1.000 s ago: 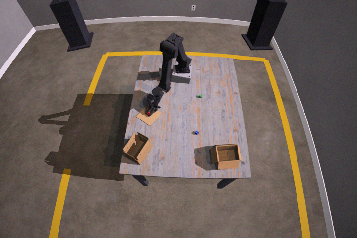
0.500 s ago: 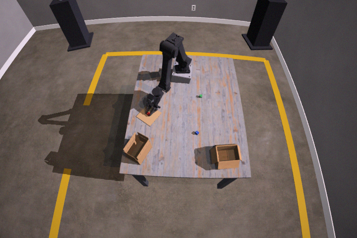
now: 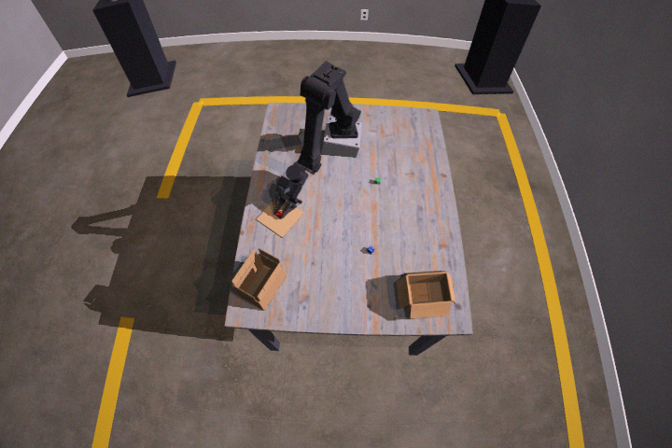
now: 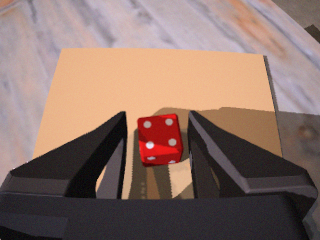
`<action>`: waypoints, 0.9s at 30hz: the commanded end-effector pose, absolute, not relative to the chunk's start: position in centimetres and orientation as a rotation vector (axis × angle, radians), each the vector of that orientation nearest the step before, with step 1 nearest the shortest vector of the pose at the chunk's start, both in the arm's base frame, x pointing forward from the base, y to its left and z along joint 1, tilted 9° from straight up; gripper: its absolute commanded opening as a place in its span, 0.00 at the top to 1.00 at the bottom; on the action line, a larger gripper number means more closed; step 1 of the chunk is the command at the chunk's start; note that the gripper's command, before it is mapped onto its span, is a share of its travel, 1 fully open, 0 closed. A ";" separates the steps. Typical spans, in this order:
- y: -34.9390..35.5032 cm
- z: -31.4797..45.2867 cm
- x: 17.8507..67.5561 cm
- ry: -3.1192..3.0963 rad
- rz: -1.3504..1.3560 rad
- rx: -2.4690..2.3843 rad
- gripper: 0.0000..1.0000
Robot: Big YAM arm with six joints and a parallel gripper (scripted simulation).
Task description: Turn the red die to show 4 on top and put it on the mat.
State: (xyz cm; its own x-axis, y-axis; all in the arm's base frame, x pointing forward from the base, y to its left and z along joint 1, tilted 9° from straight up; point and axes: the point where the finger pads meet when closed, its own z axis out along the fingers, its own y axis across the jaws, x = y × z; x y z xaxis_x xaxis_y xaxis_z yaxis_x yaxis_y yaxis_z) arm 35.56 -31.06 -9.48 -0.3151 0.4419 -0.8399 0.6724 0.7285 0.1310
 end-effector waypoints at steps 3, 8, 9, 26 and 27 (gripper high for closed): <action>-31.3 -9.4 36.7 1.943 -0.298 0.837 0.66; -31.2 -9.0 36.5 1.938 -0.300 0.836 0.66; -31.0 -8.5 36.2 1.934 -0.302 0.834 0.66; -29.2 -6.0 32.5 1.937 -0.318 0.842 0.66; -29.2 -5.9 32.4 1.935 -0.318 0.841 0.66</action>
State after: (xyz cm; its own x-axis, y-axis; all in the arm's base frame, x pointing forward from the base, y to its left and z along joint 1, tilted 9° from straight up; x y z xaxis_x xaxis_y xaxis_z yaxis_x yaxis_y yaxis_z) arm 32.60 -28.38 -7.67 -0.3229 0.4480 -0.8337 0.6713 0.7294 0.1319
